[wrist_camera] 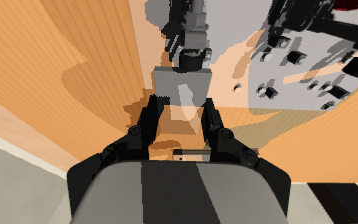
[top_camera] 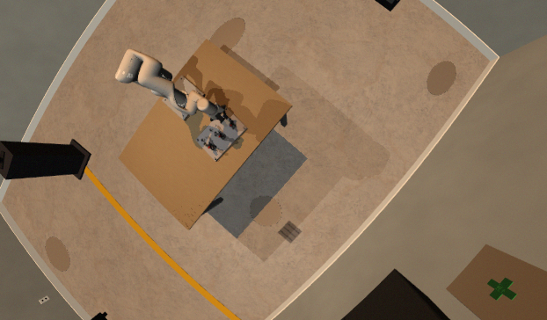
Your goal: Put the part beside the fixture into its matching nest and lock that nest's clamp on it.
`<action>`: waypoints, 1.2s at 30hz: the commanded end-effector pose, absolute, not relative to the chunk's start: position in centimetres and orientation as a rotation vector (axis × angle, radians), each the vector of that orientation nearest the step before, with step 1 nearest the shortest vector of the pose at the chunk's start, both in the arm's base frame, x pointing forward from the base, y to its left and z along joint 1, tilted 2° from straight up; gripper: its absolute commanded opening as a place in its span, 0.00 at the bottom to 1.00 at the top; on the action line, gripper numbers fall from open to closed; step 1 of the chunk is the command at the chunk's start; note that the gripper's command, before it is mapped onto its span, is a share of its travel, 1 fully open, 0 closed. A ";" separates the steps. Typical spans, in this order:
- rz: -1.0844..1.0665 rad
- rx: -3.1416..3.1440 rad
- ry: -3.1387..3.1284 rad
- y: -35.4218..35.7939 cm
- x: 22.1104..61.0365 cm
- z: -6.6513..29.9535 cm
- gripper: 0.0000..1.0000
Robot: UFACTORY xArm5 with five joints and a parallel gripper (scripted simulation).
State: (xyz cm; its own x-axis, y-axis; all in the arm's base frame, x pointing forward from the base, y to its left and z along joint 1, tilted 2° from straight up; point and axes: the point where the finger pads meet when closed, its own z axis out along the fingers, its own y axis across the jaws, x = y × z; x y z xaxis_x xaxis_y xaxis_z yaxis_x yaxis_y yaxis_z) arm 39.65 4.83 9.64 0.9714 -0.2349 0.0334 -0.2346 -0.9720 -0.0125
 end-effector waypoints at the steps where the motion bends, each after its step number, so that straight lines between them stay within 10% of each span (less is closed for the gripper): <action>1: -0.060 -3.110 0.370 4.8 39.8 9.6 0.00; 36: -0.060 -3.110 0.370 4.8 40.1 5.5 0.00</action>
State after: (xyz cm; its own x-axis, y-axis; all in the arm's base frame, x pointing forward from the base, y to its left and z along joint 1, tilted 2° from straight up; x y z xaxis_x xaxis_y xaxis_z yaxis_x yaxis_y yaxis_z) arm 39.89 4.78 6.01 0.9714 -0.2349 0.0332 -0.2346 -0.9720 -0.0123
